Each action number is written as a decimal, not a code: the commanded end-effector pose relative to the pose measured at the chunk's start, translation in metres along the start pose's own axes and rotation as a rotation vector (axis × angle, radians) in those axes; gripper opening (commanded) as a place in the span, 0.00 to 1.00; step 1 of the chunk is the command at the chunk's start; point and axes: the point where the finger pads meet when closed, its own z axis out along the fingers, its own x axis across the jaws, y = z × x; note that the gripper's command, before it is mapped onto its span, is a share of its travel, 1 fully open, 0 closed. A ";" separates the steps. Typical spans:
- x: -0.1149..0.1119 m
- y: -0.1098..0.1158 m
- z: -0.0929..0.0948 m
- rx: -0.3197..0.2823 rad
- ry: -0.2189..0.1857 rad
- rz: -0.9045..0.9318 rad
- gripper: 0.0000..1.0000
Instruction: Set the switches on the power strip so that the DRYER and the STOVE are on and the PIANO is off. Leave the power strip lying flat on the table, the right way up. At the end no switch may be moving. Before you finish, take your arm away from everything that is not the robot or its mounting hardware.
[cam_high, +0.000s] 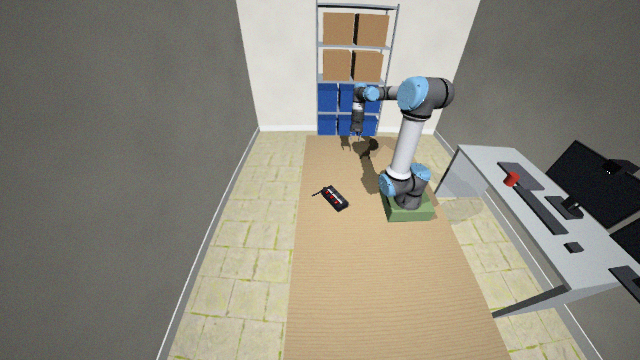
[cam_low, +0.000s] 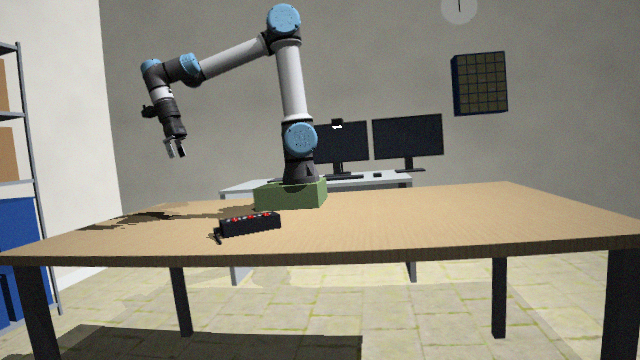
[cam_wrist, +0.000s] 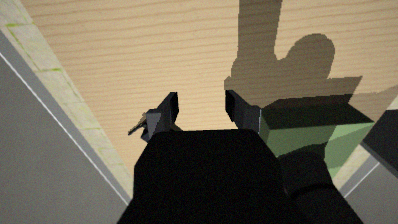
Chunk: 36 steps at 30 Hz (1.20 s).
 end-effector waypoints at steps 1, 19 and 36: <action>-0.018 0.009 0.017 0.022 0.027 0.053 1.00; -0.080 0.065 0.088 0.137 0.092 0.269 1.00; -0.117 0.136 0.153 0.261 0.082 0.462 1.00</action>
